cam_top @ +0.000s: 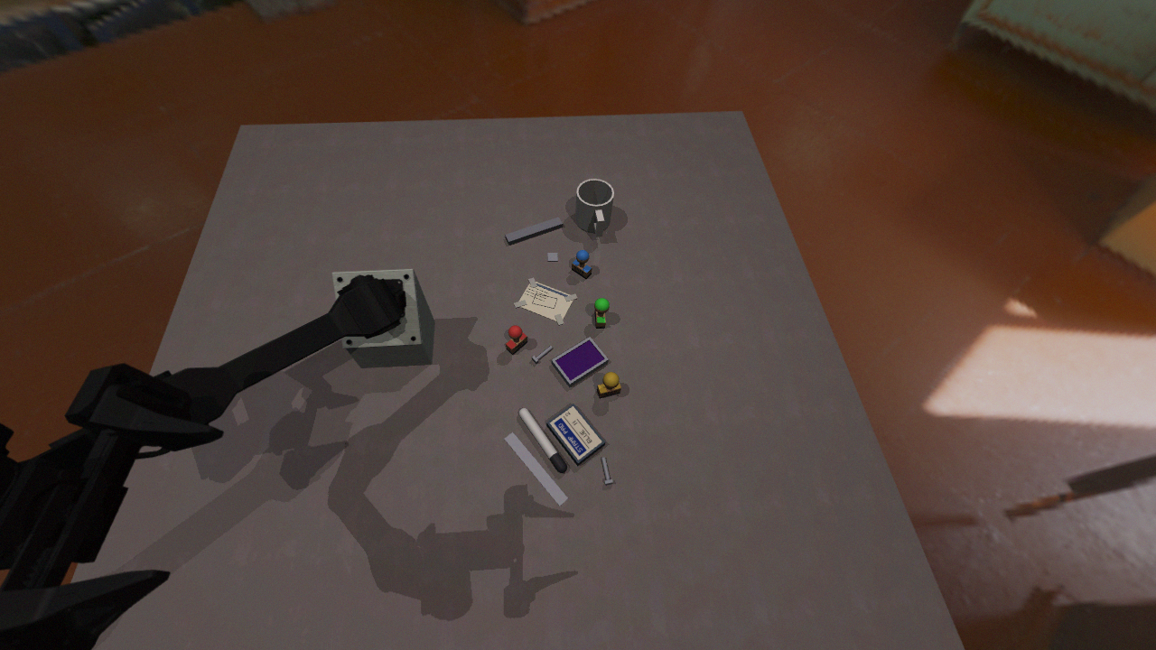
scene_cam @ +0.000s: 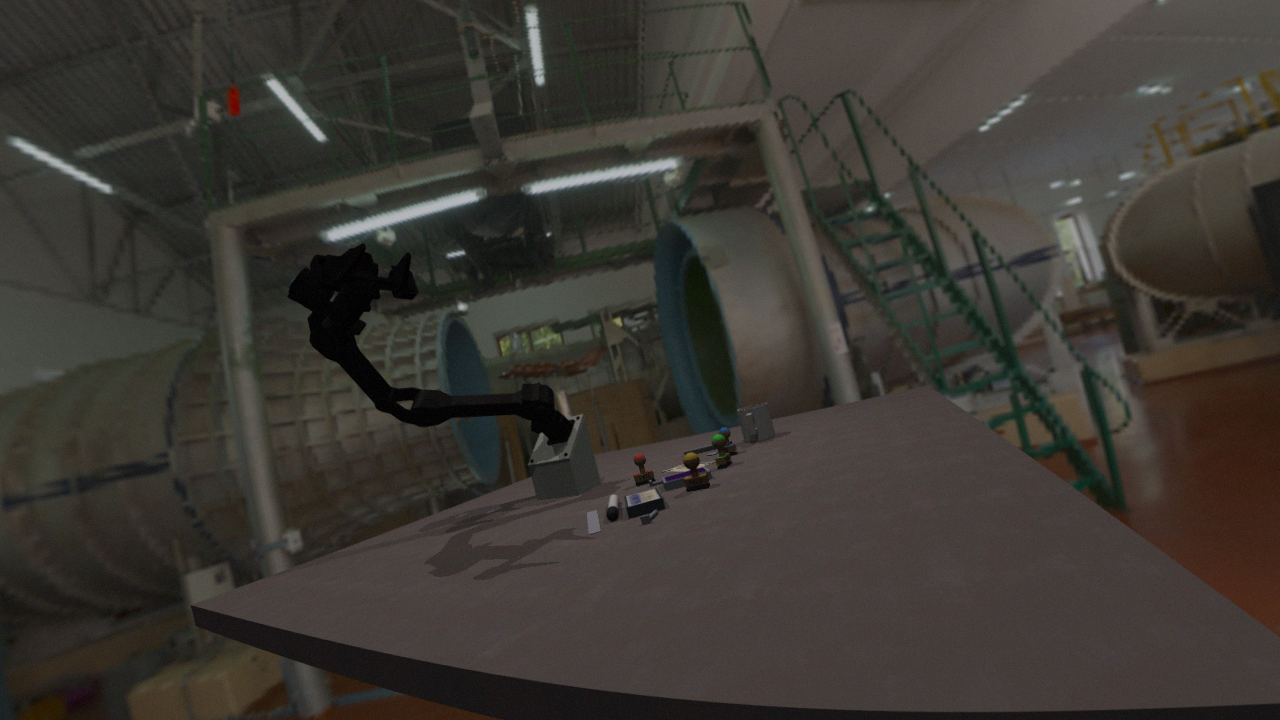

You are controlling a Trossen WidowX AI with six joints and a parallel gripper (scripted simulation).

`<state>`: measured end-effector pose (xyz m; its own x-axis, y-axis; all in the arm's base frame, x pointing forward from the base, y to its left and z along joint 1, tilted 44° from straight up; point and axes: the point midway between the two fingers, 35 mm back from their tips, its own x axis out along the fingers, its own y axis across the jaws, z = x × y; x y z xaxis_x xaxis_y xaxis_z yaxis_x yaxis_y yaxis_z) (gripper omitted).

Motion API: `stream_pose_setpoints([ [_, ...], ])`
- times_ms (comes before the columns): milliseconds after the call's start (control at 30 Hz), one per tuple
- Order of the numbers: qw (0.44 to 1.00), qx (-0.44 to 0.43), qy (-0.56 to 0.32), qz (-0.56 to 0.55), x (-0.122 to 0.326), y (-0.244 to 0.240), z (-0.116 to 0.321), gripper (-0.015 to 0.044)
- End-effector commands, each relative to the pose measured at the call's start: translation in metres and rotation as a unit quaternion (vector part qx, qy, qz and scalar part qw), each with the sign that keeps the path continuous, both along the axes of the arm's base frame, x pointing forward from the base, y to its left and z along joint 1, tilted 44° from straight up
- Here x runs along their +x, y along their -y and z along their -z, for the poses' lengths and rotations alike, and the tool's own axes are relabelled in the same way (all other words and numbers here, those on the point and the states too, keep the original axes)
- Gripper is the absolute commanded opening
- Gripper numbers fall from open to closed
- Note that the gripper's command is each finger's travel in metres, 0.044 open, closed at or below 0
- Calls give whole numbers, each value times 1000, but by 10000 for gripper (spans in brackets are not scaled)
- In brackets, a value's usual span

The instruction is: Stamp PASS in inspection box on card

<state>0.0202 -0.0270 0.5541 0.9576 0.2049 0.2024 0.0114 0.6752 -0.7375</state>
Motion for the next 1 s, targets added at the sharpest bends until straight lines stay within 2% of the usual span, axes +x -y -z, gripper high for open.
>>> stream_pose_setpoints([
  [0,1000,-2,-4,1,3,-1,0,374],
  [200,993,-33,-112,33,87,-30,22,228],
  [367,979,-7,-195,59,151,-51,46,228],
  [567,945,35,-305,113,234,-73,99,228],
  [767,896,64,-400,183,308,-89,175,228],
  [967,837,78,-473,265,363,-98,267,228],
])
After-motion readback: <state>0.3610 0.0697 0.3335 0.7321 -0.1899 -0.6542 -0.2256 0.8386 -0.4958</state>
